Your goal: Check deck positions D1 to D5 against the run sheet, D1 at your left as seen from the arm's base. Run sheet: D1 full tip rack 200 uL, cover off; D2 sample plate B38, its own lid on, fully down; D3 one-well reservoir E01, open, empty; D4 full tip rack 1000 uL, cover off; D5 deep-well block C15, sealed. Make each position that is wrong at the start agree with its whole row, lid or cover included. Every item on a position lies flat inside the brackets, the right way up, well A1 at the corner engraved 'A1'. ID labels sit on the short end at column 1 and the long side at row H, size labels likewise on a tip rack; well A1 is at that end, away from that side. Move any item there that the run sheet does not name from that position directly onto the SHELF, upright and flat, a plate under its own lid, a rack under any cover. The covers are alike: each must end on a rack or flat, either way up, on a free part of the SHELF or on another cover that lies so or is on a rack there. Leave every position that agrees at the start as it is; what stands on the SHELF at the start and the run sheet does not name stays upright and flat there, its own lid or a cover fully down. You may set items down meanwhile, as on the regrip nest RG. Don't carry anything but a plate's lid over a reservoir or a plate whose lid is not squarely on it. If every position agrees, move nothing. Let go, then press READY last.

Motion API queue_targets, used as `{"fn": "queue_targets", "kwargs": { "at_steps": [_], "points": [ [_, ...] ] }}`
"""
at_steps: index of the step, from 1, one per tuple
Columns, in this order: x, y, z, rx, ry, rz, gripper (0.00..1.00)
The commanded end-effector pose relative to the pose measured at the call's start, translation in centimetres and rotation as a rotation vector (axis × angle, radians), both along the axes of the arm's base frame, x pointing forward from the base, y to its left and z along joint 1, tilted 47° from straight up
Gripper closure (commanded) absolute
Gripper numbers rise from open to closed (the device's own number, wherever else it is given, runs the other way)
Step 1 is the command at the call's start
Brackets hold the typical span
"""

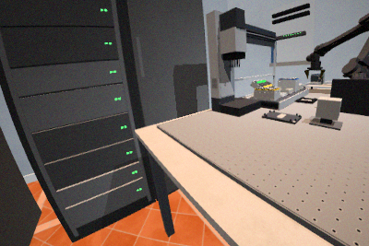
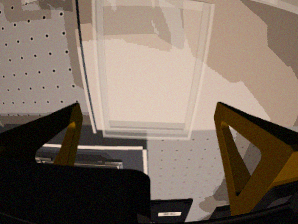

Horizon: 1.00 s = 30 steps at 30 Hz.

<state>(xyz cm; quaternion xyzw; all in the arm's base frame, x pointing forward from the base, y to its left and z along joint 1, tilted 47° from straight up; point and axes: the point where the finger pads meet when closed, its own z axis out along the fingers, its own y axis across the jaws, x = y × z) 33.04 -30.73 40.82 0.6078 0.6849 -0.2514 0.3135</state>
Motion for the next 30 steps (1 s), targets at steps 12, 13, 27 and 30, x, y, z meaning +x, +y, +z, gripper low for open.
{"fn": "queue_targets", "kwargs": {
  "at_steps": [12,13,27,30],
  "points": [
    [-0.6,2.4,5.0,-0.033,-0.069,0.003,0.0],
    [-0.6,2.6,5.1,-0.033,-0.069,0.003,0.0],
    [-1.3,3.4,6.0,-0.027,-0.061,-0.013,0.0],
    [-1.0,4.3,6.6,-0.029,-0.068,0.003,0.0]
  ]
}}
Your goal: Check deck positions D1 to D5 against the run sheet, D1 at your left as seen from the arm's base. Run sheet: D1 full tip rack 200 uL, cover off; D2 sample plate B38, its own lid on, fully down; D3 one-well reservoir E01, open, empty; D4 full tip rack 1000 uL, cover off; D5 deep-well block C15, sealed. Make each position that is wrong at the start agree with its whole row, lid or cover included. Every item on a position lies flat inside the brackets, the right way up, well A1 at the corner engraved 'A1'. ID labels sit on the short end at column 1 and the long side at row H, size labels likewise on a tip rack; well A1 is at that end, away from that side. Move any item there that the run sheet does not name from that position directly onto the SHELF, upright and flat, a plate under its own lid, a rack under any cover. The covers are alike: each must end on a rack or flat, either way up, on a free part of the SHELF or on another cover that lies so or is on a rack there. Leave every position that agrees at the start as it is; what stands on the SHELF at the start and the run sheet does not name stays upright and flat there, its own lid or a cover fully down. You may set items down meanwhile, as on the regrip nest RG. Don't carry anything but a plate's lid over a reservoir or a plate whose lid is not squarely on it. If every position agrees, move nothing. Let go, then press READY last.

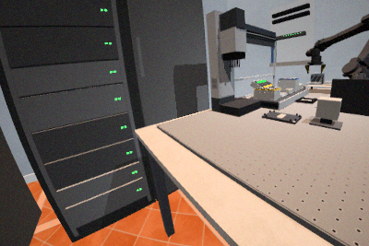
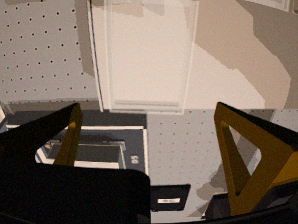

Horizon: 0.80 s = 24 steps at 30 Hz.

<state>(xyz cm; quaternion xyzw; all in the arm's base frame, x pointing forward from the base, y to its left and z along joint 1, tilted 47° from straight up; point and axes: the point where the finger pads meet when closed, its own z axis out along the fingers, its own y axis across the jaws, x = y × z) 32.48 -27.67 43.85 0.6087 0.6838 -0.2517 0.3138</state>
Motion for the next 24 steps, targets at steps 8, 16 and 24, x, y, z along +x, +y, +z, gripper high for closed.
{"fn": "queue_targets", "kwargs": {
  "at_steps": [8,16,24],
  "points": [
    [-0.6,2.2,4.3,-0.025,-0.065,0.006,0.0],
    [-0.5,2.8,4.6,-0.021,-0.057,0.006,0.0],
    [-0.9,3.8,5.6,-0.021,-0.062,0.006,0.0]
  ]
}}
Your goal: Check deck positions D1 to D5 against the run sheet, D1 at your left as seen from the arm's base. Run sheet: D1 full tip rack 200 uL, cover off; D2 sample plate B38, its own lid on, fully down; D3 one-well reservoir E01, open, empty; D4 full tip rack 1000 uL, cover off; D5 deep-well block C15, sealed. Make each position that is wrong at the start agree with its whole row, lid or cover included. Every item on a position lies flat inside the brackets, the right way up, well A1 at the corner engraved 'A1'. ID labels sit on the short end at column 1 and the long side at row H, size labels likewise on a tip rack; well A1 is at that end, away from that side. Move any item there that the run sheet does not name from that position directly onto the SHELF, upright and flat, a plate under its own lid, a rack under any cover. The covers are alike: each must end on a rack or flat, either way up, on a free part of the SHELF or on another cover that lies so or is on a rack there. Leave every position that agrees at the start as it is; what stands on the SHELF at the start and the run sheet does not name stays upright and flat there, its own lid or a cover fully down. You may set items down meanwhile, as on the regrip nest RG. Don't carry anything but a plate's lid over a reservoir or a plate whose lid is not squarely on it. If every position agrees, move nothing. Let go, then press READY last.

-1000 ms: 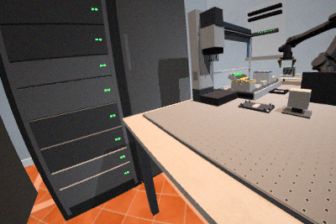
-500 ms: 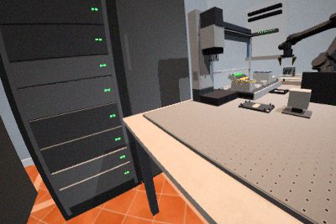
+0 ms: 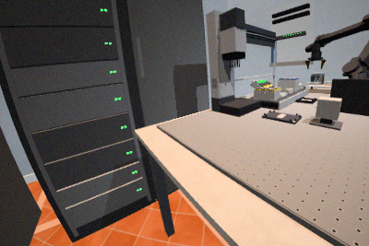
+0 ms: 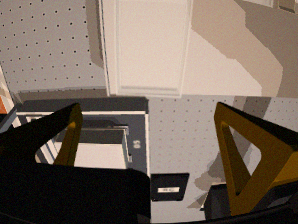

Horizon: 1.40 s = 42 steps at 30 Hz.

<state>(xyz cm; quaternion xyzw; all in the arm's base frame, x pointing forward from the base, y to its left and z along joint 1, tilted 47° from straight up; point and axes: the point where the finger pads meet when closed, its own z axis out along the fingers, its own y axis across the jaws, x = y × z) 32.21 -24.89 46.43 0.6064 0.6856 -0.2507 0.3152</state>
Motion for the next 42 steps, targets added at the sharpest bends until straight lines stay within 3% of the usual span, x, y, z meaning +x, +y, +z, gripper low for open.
{"fn": "queue_targets", "kwargs": {
  "at_steps": [1,6,7,10,41,42],
  "points": [
    [-0.7,1.2,3.2,-0.02,-0.061,-0.001,0.0],
    [-0.7,1.5,3.5,-0.019,-0.06,-0.001,0.0],
    [-1.1,1.1,1.9,-0.007,-0.027,-0.019,0.0],
    [-1.1,0.9,1.6,-0.002,-0.021,-0.021,0.0],
    [-0.6,1.0,2.2,-0.011,-0.033,-0.007,0.0],
    [-1.4,0.2,3.8,-0.018,-0.023,0.001,1.0]
  ]
}}
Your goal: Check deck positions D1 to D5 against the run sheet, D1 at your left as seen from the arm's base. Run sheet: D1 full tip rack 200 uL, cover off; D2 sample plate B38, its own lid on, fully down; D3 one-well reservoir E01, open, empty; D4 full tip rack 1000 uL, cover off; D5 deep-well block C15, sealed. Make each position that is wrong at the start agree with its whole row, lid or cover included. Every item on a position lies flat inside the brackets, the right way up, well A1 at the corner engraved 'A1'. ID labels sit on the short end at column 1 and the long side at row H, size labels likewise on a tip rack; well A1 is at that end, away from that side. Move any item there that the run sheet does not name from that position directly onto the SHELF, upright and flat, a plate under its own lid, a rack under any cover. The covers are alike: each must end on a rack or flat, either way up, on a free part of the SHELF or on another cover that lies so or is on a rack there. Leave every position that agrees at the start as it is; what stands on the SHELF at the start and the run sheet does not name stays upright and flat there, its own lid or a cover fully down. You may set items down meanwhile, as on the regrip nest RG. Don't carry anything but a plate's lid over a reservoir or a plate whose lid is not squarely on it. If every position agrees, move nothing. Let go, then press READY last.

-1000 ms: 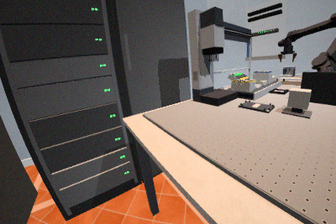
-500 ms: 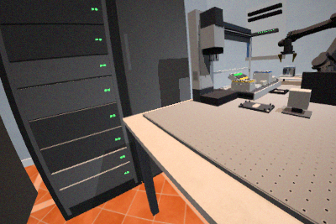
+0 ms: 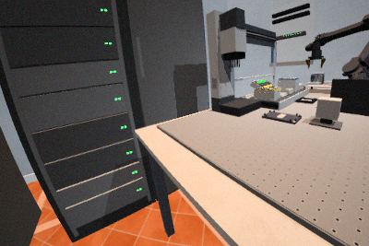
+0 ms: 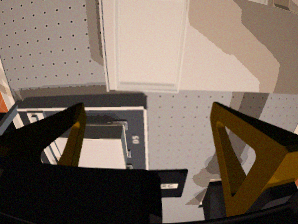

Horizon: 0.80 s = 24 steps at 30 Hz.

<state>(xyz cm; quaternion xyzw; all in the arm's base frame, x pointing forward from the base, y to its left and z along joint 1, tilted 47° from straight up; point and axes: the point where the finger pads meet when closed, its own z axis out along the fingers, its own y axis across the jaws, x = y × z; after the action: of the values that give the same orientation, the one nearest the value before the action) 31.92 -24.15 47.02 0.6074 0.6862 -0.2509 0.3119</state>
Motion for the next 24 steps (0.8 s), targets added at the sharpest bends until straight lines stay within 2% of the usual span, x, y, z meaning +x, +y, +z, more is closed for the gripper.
{"fn": "queue_targets", "kwargs": {
  "at_steps": [1,3,5,6,8,10,12,16,24],
  "points": [
    [-2.3,-0.2,3.9,-0.033,-0.03,0.016,1.0],
    [-3.3,-0.1,1.8,-0.018,0.045,0.044,1.0],
    [-3.3,-0.1,2.2,-0.027,0.067,0.071,1.0],
    [-3.3,-0.1,3.2,-0.039,0.061,0.084,1.0],
    [-2.6,0.5,3.4,-0.051,0.079,0.134,1.0],
    [-1.6,-0.2,2.2,-0.04,0.14,0.154,1.0],
    [-1.6,-0.2,1.4,-0.036,0.185,0.181,1.0],
    [-1.9,-0.1,1.7,-0.045,0.207,0.207,1.0],
    [-1.9,-0.1,1.7,-0.067,0.321,0.316,1.0]
  ]
}}
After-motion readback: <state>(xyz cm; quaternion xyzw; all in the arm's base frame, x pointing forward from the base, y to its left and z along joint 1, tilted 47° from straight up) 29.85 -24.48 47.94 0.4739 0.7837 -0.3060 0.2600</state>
